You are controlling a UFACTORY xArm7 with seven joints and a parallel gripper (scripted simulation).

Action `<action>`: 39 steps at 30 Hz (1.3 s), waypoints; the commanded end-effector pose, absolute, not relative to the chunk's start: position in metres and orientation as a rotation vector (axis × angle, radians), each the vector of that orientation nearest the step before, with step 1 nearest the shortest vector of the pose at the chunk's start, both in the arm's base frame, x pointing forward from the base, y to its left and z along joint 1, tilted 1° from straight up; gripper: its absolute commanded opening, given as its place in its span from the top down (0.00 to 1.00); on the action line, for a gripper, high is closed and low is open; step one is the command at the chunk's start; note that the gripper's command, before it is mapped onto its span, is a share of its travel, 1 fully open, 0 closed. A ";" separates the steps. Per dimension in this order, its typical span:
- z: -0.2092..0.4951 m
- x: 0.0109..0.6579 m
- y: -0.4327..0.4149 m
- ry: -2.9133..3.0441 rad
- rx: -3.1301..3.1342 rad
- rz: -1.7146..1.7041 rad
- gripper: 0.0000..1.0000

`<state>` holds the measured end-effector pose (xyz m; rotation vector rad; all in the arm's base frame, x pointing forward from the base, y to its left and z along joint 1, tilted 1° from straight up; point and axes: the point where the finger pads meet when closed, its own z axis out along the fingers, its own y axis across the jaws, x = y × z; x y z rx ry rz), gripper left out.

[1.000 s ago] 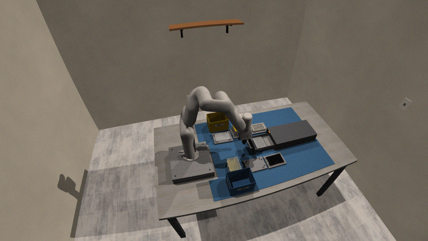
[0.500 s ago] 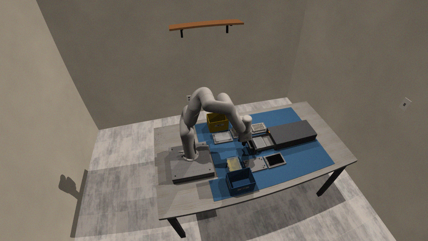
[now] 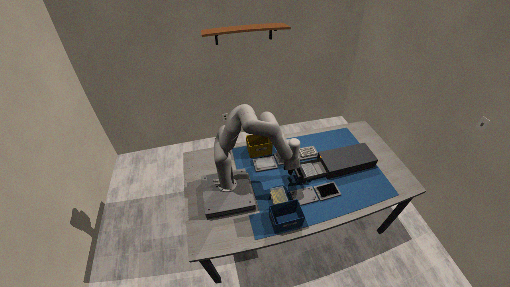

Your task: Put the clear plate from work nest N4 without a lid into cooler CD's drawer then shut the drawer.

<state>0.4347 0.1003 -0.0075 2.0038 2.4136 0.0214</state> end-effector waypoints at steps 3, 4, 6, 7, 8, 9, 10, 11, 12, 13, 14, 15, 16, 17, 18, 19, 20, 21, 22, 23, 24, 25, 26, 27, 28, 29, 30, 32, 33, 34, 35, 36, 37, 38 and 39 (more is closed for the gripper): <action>-0.006 0.438 0.101 2.412 2.002 0.026 1.00; -0.006 0.440 0.101 2.412 2.002 0.026 1.00; -0.006 0.443 0.102 2.412 2.002 0.026 1.00; -0.006 0.444 0.102 2.412 2.002 0.026 1.00; -0.006 0.446 0.102 2.412 2.002 0.026 1.00; -0.006 0.448 0.103 2.412 2.002 0.026 1.00; -0.006 0.449 0.103 2.412 2.002 0.026 1.00; -0.006 0.451 0.103 2.412 2.002 0.026 1.00; -0.006 0.451 0.103 2.412 2.002 0.026 1.00; -0.006 0.451 0.103 2.412 2.002 0.026 1.00; -0.006 0.453 0.104 2.412 2.002 0.026 1.00; -0.006 0.454 0.104 2.412 2.002 0.026 1.00; -0.006 0.456 0.104 2.412 2.002 0.026 1.00; -0.006 0.458 0.105 2.412 2.002 0.026 1.00; -0.006 0.459 0.105 2.412 2.002 0.026 1.00; -0.006 0.461 0.105 2.412 2.002 0.026 1.00; -0.006 0.462 0.106 2.412 2.002 0.026 1.00; -0.006 0.464 0.106 2.412 2.002 0.026 1.00; -0.006 0.466 0.106 2.412 2.002 0.026 1.00; -0.006 0.467 0.106 2.412 2.002 0.026 1.00; -0.006 0.469 0.107 2.412 2.002 0.026 1.00; -0.006 0.471 0.107 2.412 2.002 0.026 1.00; -0.006 0.472 0.107 2.412 2.002 0.026 1.00; -0.006 0.472 0.107 2.412 2.002 0.026 1.00; -0.006 0.472 0.107 2.412 2.002 0.026 1.00; -0.006 0.472 0.107 2.412 2.002 0.026 1.00; -0.006 0.472 0.107 2.412 2.002 0.026 1.00; -0.006 0.472 0.107 2.412 2.002 0.026 1.00; -0.006 0.474 0.108 2.412 2.002 0.027 1.00; -0.006 0.476 0.108 2.412 2.002 0.027 1.00; -0.006 0.477 0.108 2.412 2.002 0.027 1.00; -0.006 0.479 0.109 2.412 2.002 0.027 1.00; -0.005 0.481 0.109 2.412 2.002 0.027 1.00; -0.005 0.482 0.109 2.412 2.002 0.027 1.00; -0.005 0.484 0.110 2.412 2.002 0.027 1.00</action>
